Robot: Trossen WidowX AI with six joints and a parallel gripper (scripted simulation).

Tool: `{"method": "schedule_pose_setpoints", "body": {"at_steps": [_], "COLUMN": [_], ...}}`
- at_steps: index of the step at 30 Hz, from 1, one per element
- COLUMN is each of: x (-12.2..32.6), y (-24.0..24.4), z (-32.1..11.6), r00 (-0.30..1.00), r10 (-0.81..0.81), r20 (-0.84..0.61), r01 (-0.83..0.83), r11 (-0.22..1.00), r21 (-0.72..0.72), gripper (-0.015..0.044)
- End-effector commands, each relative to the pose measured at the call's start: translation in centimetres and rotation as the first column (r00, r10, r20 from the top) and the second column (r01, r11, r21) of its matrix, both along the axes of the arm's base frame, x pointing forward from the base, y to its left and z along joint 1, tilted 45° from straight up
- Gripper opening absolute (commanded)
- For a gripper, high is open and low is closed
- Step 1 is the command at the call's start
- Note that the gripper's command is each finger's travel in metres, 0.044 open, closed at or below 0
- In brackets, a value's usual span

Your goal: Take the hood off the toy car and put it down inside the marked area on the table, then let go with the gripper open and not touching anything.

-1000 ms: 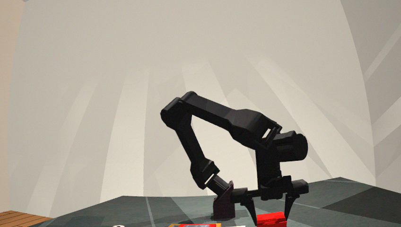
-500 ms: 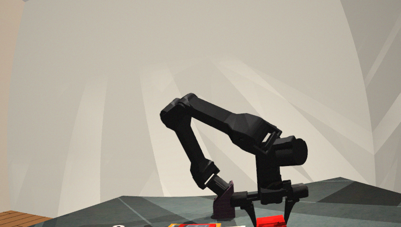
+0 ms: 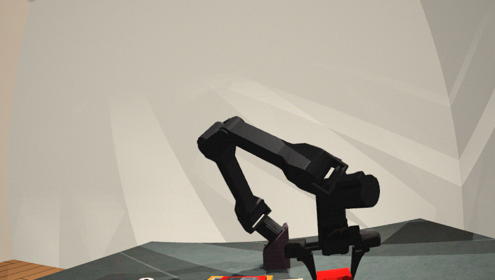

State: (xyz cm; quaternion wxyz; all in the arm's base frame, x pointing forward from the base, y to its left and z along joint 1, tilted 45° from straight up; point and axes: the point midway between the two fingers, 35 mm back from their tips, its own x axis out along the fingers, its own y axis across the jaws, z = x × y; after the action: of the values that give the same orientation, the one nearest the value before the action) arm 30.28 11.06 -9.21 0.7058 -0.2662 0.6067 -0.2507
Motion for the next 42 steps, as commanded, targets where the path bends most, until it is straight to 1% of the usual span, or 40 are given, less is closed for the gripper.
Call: {"method": "schedule_pose_setpoints", "body": {"at_steps": [1,34,42], "x": [0.0,0.2,0.3], "y": [-0.2,-1.3,-1.3], "z": [-0.1,-1.3,-1.2], "r00": [1.000,1.000,1.000], "r10": [0.006,0.006,-0.003], "r20": [-0.001,-0.001,0.001], "r01": [-0.006,-0.006,0.003], "r11": [1.000,1.000,1.000], "r21": [-0.006,-0.007,-0.001], "gripper": [0.0000,0.0000,0.0210]}}
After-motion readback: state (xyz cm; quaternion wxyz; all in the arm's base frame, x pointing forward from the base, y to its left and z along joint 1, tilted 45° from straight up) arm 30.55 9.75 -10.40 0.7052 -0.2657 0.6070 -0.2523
